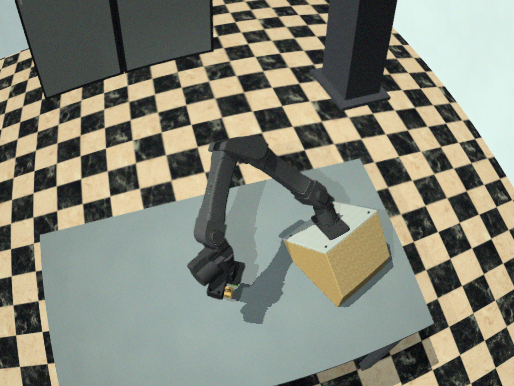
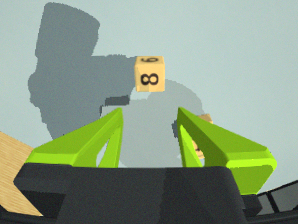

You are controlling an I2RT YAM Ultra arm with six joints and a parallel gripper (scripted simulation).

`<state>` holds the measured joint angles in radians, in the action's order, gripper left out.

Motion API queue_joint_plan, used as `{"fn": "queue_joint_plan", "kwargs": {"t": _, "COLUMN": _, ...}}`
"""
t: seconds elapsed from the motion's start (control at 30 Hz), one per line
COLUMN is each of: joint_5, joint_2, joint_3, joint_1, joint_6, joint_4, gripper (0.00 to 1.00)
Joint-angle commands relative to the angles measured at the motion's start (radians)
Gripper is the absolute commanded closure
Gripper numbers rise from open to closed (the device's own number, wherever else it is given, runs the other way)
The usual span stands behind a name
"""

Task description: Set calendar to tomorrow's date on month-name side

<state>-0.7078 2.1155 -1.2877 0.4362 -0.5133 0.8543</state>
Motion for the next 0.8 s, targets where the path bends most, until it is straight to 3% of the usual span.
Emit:
{"fn": "queue_joint_plan", "kwargs": {"t": 0.0, "joint_5": 0.000, "joint_2": -0.033, "joint_3": 0.000, "joint_1": 0.038, "joint_6": -0.010, "joint_4": 0.005, "gripper": 0.55}}
{"fn": "queue_joint_plan", "kwargs": {"t": 0.77, "joint_5": 0.000, "joint_2": -0.032, "joint_3": 0.006, "joint_1": 0.037, "joint_6": -0.011, "joint_4": -0.004, "gripper": 0.55}}
